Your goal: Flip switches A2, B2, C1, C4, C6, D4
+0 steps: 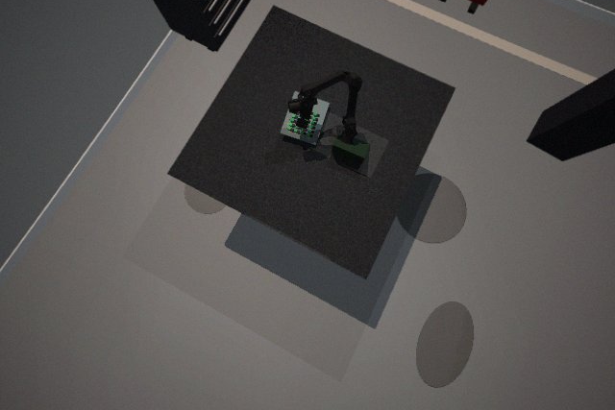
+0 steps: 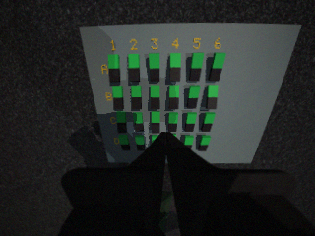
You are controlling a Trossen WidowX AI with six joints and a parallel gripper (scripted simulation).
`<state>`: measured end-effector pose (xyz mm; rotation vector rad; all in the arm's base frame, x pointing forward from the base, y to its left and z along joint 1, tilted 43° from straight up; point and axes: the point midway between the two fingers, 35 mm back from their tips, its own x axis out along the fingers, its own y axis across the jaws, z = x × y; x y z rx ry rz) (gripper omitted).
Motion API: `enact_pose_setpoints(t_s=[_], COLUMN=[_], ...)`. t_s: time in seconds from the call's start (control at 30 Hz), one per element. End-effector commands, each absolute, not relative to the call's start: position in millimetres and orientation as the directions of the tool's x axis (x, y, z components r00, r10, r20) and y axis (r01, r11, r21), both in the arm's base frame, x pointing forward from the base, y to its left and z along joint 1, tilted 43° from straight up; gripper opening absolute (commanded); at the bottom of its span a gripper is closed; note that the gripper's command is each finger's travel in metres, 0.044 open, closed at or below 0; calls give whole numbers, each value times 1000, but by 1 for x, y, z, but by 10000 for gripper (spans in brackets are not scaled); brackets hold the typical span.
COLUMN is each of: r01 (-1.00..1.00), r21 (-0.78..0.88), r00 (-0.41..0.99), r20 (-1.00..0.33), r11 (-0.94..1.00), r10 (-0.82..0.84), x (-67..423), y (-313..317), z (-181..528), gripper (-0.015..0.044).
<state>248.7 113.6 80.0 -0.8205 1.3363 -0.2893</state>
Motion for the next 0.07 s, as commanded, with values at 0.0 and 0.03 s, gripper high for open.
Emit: enact_pose_setpoints(t_s=[0.0, 0.03], r01=[-263, -263], r21=[-672, -672], r00=[250, 250], r20=[-740, -740], r11=[692, 692], r10=[-624, -624], x=[250, 250], y=[114, 114], z=[81, 81], gripper=[0, 0])
